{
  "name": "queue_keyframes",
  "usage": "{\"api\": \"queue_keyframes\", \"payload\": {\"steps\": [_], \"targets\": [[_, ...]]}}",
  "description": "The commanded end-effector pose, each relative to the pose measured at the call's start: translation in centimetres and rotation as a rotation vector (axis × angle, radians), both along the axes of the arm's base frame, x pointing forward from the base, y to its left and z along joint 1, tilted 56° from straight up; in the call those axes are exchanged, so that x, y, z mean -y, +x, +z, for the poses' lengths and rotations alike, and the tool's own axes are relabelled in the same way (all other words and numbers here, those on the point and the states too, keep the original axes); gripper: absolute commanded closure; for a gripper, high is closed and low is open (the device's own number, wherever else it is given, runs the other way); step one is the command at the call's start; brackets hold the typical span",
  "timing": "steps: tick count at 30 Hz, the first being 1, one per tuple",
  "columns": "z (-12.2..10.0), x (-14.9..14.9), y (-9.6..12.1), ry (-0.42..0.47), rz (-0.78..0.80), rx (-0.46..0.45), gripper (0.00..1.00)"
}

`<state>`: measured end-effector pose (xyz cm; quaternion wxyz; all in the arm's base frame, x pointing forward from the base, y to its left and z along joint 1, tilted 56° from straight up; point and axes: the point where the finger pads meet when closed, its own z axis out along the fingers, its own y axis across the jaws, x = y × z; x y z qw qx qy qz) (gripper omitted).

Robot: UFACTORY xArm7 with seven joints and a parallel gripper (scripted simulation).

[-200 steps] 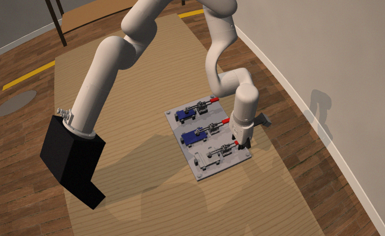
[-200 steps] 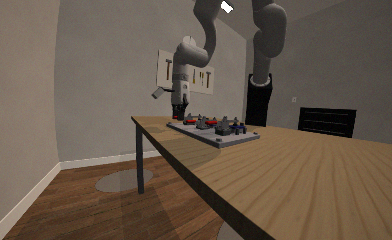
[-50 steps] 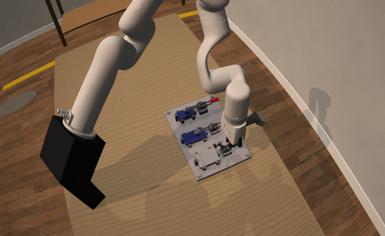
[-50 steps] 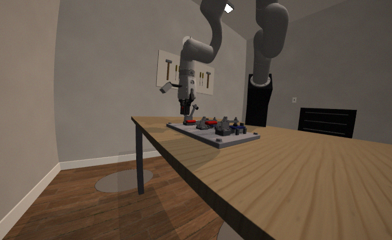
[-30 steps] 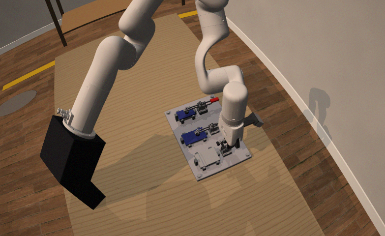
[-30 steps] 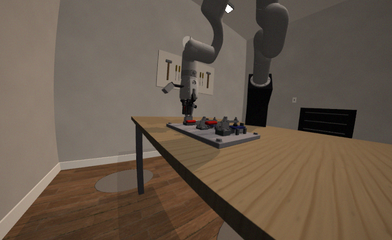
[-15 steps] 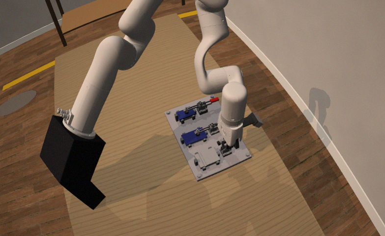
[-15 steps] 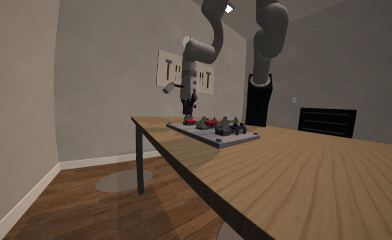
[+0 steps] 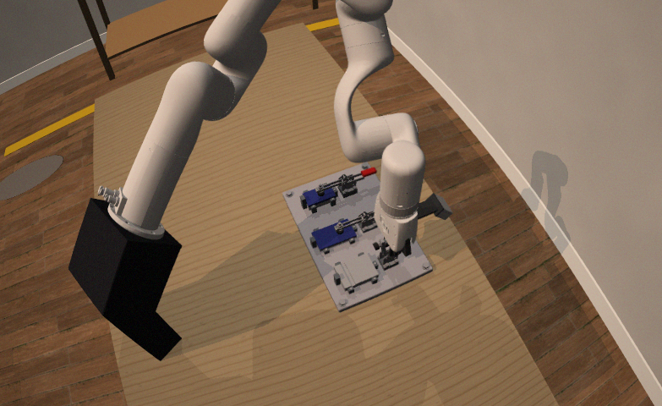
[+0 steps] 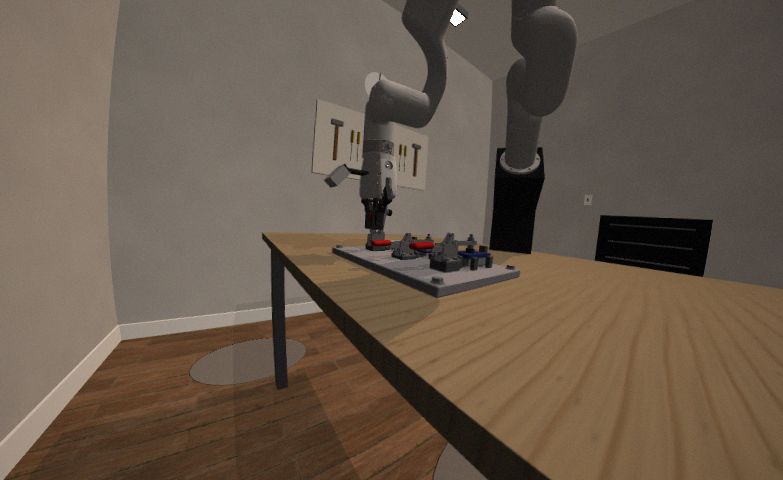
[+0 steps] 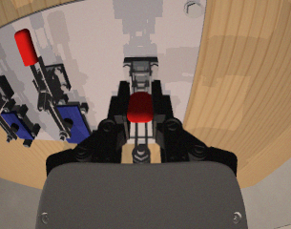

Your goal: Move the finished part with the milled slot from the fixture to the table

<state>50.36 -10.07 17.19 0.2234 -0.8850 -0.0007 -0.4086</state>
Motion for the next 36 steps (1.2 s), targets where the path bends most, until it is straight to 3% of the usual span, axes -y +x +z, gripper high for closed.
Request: {"api": "queue_keyframes", "payload": {"steps": [1,36], "targets": [[0.04,0.17,-0.03,-0.001,-0.003,0.001,1.0],[-0.28,0.09,-0.3,-0.001,-0.003,0.001,1.0]]}}
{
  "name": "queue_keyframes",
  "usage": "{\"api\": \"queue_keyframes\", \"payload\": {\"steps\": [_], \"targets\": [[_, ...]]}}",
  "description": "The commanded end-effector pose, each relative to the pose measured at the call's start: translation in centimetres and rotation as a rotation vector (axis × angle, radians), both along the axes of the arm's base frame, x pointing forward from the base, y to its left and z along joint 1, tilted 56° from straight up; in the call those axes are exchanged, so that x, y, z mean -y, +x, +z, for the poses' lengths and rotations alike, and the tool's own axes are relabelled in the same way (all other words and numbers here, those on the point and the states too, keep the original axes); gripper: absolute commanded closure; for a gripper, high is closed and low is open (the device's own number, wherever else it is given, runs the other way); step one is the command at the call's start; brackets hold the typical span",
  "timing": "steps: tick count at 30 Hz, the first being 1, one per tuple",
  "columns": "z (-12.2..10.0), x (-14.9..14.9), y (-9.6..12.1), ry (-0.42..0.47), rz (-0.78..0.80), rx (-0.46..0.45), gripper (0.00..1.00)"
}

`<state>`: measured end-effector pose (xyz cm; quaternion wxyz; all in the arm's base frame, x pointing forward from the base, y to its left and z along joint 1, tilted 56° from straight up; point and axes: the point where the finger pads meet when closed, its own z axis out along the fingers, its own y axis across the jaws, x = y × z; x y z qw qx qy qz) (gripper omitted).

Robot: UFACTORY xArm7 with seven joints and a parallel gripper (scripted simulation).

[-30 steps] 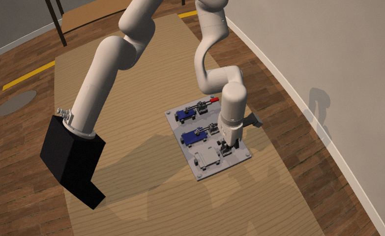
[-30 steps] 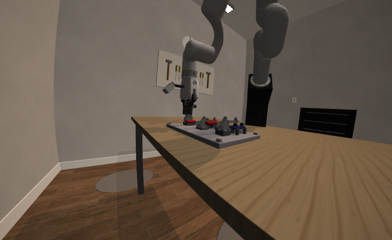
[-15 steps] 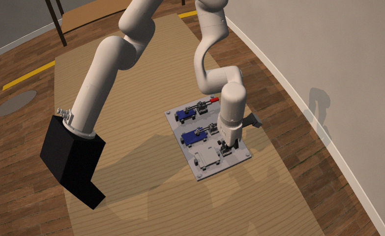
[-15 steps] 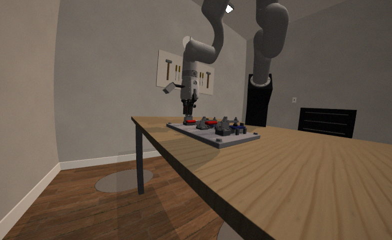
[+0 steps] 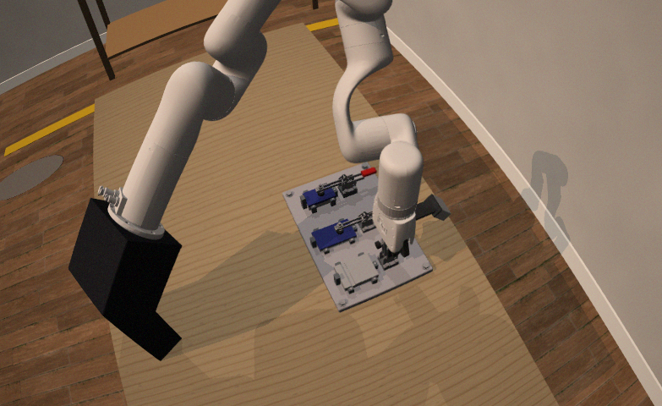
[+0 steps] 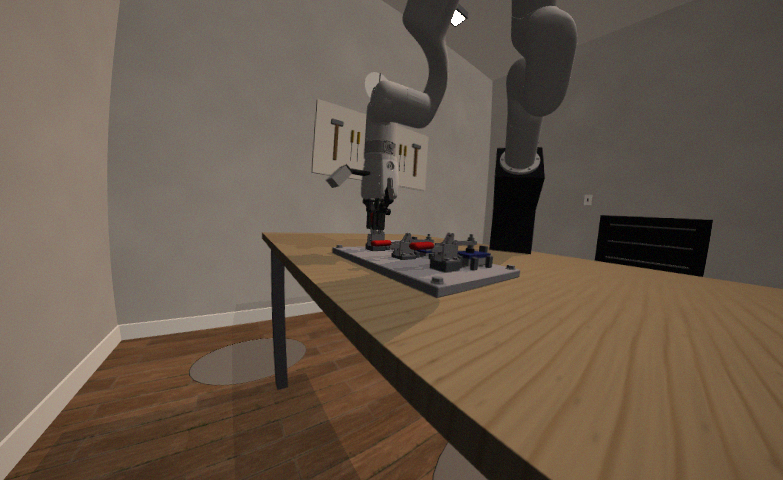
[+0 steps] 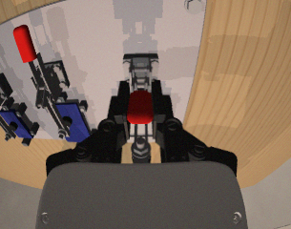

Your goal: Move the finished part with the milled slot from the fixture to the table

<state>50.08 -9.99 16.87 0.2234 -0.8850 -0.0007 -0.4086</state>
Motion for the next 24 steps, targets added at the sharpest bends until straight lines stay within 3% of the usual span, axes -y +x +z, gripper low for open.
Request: {"api": "queue_keyframes", "payload": {"steps": [1,7,8,24], "targets": [[0.04,0.17,-0.03,-0.001,-0.003,0.001,1.0],[0.04,0.17,-0.03,-0.001,-0.003,0.001,1.0],[0.04,0.17,-0.03,-0.001,-0.003,0.001,0.53],[0.04,0.17,-0.03,-0.001,-0.003,0.001,0.53]]}}
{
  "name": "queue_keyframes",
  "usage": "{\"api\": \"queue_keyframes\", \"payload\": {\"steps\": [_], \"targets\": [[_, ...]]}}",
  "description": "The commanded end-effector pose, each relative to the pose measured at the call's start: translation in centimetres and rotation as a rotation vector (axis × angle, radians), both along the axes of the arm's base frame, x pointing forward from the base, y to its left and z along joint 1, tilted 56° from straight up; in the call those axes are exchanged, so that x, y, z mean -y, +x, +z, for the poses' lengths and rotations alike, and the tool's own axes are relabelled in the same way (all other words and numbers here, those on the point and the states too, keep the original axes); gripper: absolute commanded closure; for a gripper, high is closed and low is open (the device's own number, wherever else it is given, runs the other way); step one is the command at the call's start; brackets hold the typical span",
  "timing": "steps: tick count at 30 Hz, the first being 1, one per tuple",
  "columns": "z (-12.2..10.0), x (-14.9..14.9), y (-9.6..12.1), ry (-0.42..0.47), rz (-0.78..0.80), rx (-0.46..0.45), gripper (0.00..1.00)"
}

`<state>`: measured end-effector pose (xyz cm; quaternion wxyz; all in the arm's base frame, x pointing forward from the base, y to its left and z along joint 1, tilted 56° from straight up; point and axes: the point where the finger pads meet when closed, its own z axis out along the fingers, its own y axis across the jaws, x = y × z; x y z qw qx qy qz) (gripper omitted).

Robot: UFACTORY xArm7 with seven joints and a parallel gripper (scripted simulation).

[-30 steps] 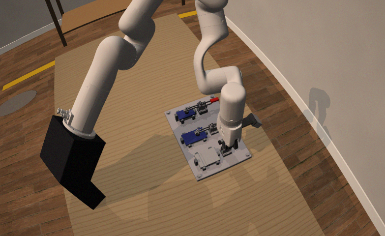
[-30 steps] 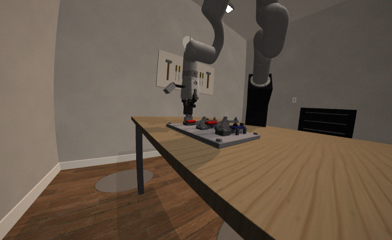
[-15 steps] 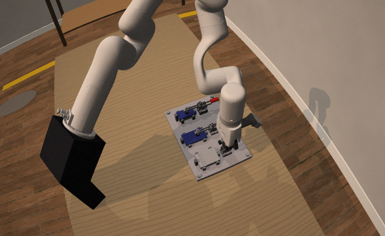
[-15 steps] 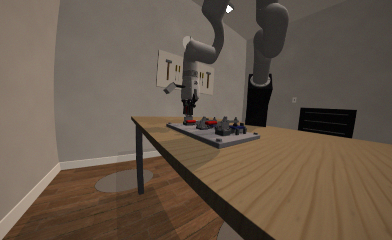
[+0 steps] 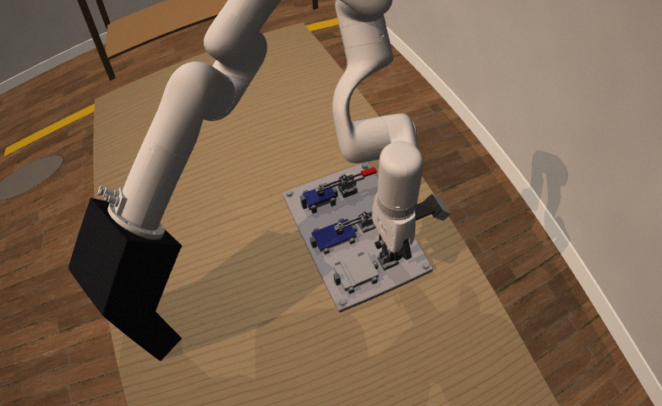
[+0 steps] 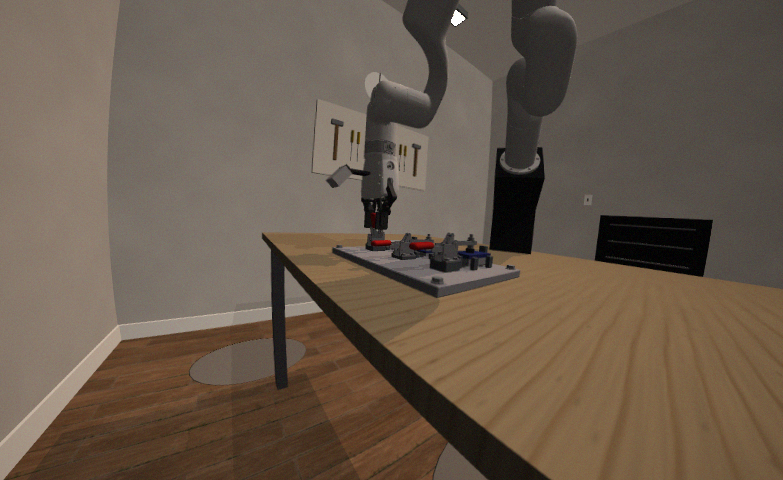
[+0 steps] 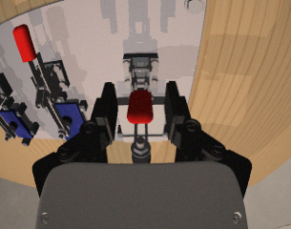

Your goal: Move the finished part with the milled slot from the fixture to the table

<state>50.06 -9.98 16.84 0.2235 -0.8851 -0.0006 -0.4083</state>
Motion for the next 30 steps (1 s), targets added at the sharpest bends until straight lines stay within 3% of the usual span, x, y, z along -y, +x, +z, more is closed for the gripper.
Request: {"api": "queue_keyframes", "payload": {"steps": [1,16,30], "targets": [[0.1,0.2,0.0,-0.001,-0.003,0.001,0.53],[0.2,0.2,-0.1,-0.001,-0.003,0.001,0.53],[1.8,1.4,-2.2,-0.001,-0.003,0.001,0.53]]}}
